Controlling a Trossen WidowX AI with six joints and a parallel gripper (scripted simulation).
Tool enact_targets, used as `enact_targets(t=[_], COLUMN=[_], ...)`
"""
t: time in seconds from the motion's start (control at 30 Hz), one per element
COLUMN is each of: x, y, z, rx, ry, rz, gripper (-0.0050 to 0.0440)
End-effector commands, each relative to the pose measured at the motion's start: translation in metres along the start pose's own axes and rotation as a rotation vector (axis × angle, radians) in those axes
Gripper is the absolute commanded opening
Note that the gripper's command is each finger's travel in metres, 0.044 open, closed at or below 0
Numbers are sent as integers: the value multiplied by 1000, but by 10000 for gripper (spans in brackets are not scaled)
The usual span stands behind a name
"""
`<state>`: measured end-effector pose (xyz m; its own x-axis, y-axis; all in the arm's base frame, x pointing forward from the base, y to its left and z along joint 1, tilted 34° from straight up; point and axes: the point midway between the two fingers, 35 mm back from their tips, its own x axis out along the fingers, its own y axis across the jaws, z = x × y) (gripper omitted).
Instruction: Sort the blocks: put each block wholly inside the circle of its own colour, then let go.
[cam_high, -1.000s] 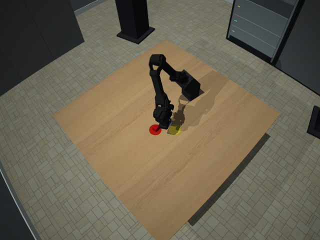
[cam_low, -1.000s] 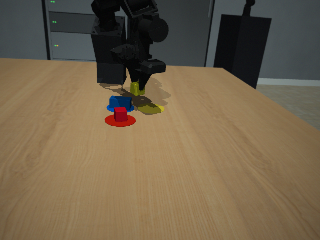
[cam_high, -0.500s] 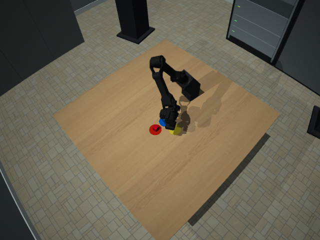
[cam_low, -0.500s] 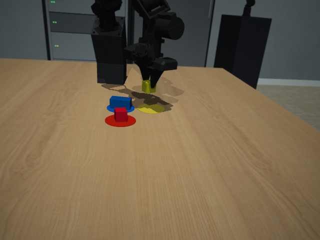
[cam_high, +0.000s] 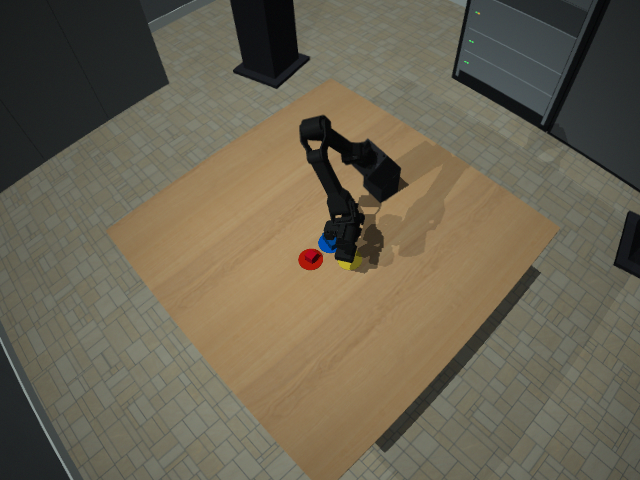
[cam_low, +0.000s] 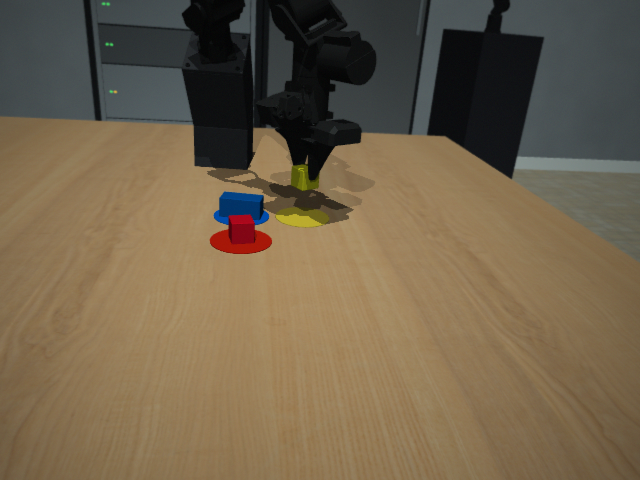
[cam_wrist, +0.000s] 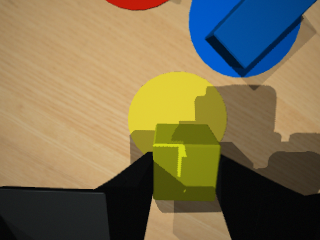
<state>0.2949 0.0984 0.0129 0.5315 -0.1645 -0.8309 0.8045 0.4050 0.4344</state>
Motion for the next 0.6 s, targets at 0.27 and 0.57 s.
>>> enact_targets(t=[0.27, 0.57], x=[20, 20], y=[0, 1], z=[2, 2], rx=[0, 1], ry=[-2, -2], rz=[5, 8], gripper=[105, 105])
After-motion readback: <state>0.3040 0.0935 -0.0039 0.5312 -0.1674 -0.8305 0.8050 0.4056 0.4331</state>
